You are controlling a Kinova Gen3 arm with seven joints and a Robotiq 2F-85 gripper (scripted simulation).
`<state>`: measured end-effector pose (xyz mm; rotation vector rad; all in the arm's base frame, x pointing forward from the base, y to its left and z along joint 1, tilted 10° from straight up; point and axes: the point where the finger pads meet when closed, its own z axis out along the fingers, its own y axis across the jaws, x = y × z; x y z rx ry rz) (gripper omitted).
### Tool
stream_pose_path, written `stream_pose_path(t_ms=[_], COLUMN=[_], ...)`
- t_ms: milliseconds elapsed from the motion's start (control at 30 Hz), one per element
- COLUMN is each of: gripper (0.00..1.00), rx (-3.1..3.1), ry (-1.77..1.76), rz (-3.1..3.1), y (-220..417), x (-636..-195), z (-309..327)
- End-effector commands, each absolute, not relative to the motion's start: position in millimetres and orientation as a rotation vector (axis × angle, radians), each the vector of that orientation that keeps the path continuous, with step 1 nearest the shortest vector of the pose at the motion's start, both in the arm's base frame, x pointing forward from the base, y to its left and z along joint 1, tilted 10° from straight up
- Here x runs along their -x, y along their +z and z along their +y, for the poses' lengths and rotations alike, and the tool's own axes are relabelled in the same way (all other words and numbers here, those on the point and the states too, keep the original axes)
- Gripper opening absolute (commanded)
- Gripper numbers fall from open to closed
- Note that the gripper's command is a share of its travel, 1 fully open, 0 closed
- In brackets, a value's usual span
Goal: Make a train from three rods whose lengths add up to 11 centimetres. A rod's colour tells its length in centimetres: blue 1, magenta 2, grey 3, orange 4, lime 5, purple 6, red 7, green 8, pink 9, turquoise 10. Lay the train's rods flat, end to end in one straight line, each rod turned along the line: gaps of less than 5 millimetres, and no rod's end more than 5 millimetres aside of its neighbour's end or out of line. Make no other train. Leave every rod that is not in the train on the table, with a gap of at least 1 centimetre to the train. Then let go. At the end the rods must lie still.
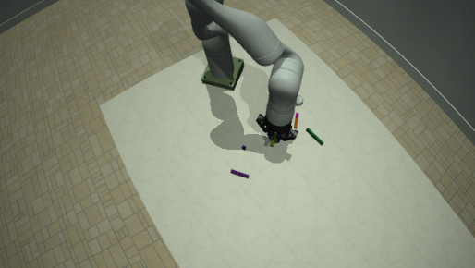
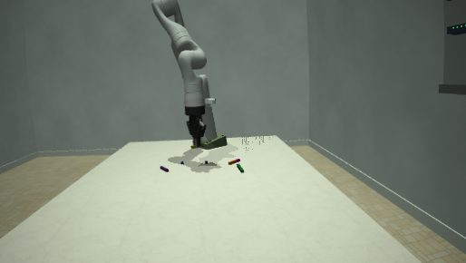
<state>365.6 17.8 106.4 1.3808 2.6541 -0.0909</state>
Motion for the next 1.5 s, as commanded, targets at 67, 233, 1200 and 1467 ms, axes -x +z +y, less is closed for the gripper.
stream_pose_path(t_ms=[67,233,1200,1467], gripper=[0.05,0.05,0.05,0.05], rx=[-1.384,-1.384,-1.002,-1.002], ry=[-0.079,-0.079,-0.115,-0.115], rz=[2.630,2.630,2.806,2.806], y=[122,124,109,109], x=[-370,-369,-344,-344], z=[16,16,118,118])
